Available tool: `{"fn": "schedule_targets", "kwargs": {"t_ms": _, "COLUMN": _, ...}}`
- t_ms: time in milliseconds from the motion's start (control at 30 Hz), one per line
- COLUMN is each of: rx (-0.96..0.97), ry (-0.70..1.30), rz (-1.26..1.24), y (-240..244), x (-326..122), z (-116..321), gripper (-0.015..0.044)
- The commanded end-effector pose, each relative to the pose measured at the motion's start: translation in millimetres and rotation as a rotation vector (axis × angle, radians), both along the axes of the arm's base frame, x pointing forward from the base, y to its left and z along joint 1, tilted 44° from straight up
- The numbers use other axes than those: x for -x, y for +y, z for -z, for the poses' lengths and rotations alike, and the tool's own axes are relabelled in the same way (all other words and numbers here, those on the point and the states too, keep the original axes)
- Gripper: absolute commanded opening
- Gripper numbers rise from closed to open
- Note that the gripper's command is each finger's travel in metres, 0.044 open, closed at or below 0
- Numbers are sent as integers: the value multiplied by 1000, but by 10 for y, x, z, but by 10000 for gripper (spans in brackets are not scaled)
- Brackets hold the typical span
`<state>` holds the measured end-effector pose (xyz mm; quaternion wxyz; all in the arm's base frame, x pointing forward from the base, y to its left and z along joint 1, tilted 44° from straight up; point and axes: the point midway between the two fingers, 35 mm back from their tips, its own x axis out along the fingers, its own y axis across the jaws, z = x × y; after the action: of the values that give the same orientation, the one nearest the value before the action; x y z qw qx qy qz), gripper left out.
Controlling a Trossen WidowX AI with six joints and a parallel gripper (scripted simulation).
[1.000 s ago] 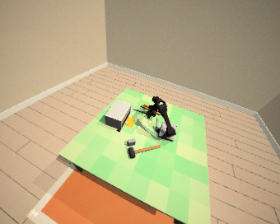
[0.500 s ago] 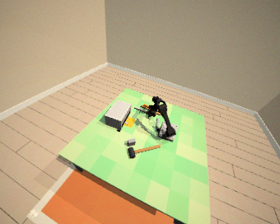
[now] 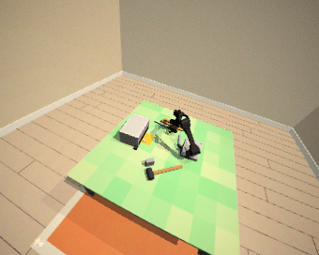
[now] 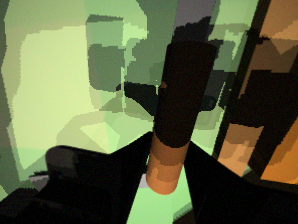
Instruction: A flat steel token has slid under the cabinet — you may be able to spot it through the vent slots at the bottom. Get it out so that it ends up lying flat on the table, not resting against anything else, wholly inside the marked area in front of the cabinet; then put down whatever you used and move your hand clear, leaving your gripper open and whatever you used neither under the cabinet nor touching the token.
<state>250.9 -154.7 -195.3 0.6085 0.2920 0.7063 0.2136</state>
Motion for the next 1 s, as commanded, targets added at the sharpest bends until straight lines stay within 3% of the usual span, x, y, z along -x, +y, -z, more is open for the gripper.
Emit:
{"fn": "schedule_targets", "kwargs": {"t_ms": 0, "rx": 9, "ry": 11, "rz": 34, "y": -44, "x": -28, "z": -6, "gripper": 0}}
{"fn": "schedule_targets", "kwargs": {"t_ms": 967, "rx": 28, "ry": 165, "rz": 203, "y": -48, "x": -29, "z": -3, "gripper": 0}}
